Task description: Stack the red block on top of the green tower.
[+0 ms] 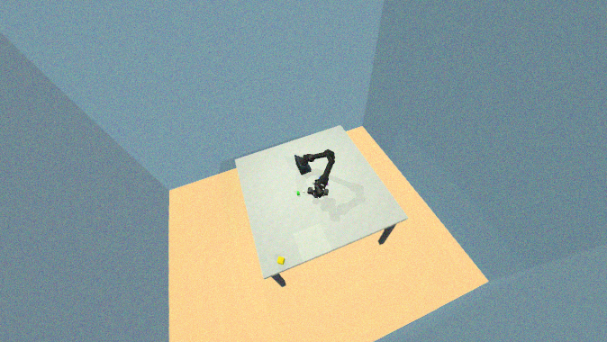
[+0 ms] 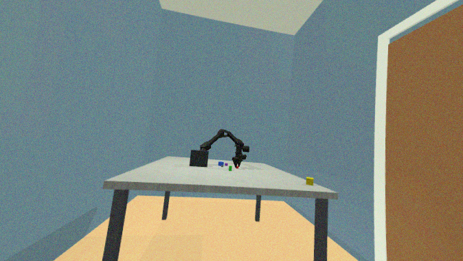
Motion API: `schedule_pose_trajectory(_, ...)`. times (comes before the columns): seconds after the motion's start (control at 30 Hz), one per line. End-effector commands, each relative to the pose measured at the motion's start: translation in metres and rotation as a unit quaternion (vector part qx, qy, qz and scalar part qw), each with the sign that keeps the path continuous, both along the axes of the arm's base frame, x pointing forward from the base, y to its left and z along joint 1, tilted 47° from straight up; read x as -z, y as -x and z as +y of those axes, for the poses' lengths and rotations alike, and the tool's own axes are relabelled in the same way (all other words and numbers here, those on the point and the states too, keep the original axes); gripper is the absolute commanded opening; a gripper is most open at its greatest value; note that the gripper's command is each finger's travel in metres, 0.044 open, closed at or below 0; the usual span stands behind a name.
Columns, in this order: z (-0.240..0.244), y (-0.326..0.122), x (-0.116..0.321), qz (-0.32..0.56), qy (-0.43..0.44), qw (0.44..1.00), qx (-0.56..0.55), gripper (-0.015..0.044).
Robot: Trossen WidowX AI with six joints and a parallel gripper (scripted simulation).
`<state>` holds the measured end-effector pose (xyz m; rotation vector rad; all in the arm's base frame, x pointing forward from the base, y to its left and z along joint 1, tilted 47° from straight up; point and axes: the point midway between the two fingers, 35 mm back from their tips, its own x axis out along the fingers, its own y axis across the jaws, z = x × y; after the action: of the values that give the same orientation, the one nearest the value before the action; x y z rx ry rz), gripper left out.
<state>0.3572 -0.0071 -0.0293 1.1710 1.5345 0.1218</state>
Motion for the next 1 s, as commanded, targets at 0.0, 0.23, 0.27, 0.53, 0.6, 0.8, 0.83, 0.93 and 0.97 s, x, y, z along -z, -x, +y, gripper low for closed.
schedule_pose_trajectory(0.0, 0.0024, 0.0008, 0.0011, 0.002, -0.003, 1.000, 0.001, 0.0440)
schedule_pose_trajectory(0.23, 0.0024, 0.0008, 0.0011, 0.002, -0.003, 1.000, 0.001, 0.0440)
schedule_pose_trajectory(0.27, 0.0024, 0.0008, 0.0011, 0.002, -0.003, 1.000, 0.001, 0.0440)
schedule_pose_trajectory(0.53, 0.0020, 0.0009, 0.0006, 0.002, -0.003, 1.000, 0.001, 0.0309)
schedule_pose_trajectory(0.6, 0.0020, 0.0009, 0.0006, 0.002, -0.003, 1.000, 0.001, 0.0256)
schedule_pose_trajectory(0.8, 0.0020, 0.0009, 0.0006, 0.002, -0.003, 1.000, 0.001, 0.0099)
schedule_pose_trajectory(0.83, 0.0020, 0.0009, 0.0006, 0.002, -0.003, 1.000, 0.001, 0.0072)
schedule_pose_trajectory(0.93, 0.0020, 0.0009, 0.0006, 0.002, -0.003, 1.000, 0.001, 0.0053)
schedule_pose_trajectory(0.97, 0.0020, 0.0009, 0.0006, 0.002, -0.003, 1.000, 0.001, 0.0046)
